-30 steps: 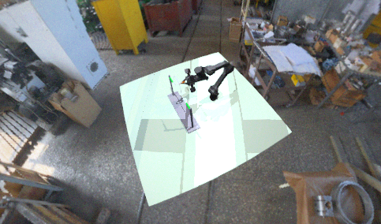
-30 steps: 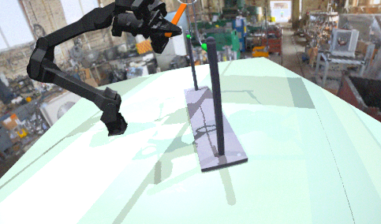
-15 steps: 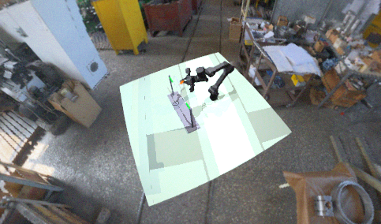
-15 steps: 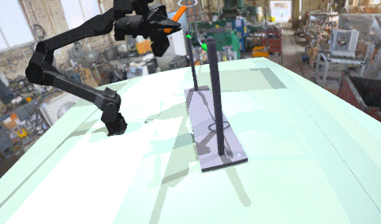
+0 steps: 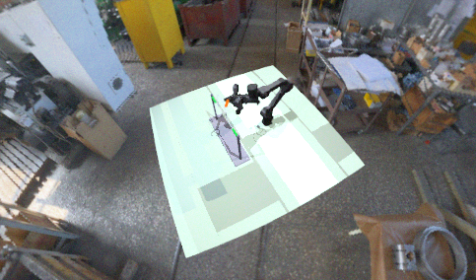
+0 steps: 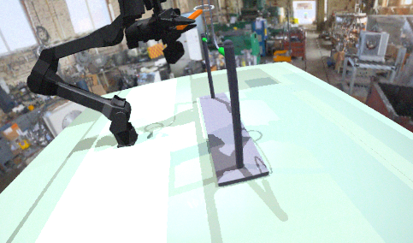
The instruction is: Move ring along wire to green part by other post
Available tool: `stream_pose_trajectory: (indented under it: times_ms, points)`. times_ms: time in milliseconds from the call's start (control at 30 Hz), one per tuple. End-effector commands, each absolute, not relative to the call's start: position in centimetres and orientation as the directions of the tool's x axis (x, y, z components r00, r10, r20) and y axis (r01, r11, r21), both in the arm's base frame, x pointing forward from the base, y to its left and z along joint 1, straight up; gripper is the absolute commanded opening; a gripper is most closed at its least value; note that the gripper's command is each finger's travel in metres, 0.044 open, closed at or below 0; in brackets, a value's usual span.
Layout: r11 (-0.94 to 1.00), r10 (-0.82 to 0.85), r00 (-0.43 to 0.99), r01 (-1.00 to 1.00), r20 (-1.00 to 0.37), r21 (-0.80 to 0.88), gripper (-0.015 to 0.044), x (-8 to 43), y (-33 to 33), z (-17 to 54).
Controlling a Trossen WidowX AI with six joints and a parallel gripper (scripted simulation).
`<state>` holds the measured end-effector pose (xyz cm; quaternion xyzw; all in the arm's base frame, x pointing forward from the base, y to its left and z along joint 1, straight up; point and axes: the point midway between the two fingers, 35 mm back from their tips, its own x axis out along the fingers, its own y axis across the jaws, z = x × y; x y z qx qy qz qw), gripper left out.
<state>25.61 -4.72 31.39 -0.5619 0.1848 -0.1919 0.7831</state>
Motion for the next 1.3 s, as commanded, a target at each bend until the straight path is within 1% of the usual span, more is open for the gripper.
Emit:
stream_pose_trajectory:
  times_ms: [0, 800, 1067, 1267]
  points:
    - [0.239, -0.517, 0.856, 0.105, -0.035, -0.965, -0.0150, 25.4, -4.9, 31.9]
    - [-0.120, -0.495, 0.853, 0.123, 0.167, -0.985, -0.0150, 25.4, -5.2, 33.3]
    - [-0.215, -0.477, 0.851, 0.127, 0.218, -0.968, -0.0150, 25.4, -5.2, 33.5]
    - [-0.248, -0.470, 0.851, 0.129, 0.236, -0.960, -0.0150, 25.4, -5.3, 33.3]
